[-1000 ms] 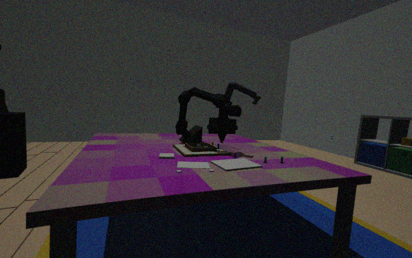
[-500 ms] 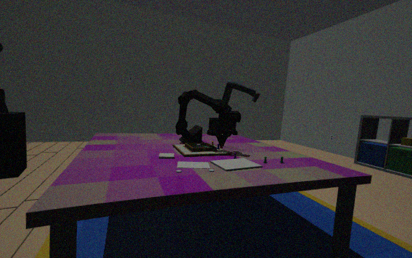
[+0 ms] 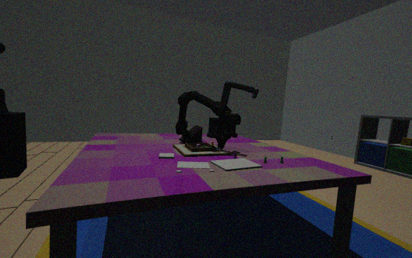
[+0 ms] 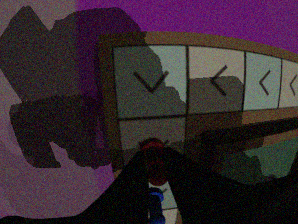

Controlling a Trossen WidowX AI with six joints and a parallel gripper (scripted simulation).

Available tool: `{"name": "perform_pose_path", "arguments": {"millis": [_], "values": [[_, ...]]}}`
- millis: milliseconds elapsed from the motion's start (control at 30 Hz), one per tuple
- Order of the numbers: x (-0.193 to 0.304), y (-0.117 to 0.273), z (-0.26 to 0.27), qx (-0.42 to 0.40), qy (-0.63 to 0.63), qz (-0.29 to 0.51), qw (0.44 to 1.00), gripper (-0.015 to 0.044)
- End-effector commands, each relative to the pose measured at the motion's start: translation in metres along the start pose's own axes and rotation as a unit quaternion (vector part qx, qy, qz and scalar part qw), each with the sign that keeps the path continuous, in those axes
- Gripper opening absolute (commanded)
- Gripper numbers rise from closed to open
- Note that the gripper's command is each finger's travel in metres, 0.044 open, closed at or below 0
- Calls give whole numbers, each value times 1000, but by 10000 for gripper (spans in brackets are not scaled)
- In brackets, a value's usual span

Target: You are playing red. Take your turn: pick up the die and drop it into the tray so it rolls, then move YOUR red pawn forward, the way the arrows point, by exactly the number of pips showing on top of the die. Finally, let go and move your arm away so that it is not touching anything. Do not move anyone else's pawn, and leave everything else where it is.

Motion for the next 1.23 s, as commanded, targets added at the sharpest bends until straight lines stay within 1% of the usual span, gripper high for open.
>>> {"name": "perform_pose_path", "arguments": {"millis": [0,167,300,400,467,567,800,1000,1033,1200], "values": [[0,1,0,0,0,0,1000,131],[0,3,0,0,0,0,1000,263],[-1,42,1,2,4,2,1000,367],[0,50,1,2,5,3,1000,440],[0,50,1,2,5,3,1000,440],[7,61,-2,2,4,3,1000,440],[92,111,-43,8,-9,12,1000,440],[168,126,-82,19,-23,20,999,440],[126,124,-61,8,-16,9,1000,440],[126,124,-61,8,-16,9,1000,440]]}}
Point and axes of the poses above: the point midway between the two fingers, 35 mm back from their tips, its own y axis back along the fingers, its own z axis across the jaws, x = y × z, the point moved 7 cm from there along y, back along the fingers, and after that the axes turned 1 degree about y, right-handed, at the moved point
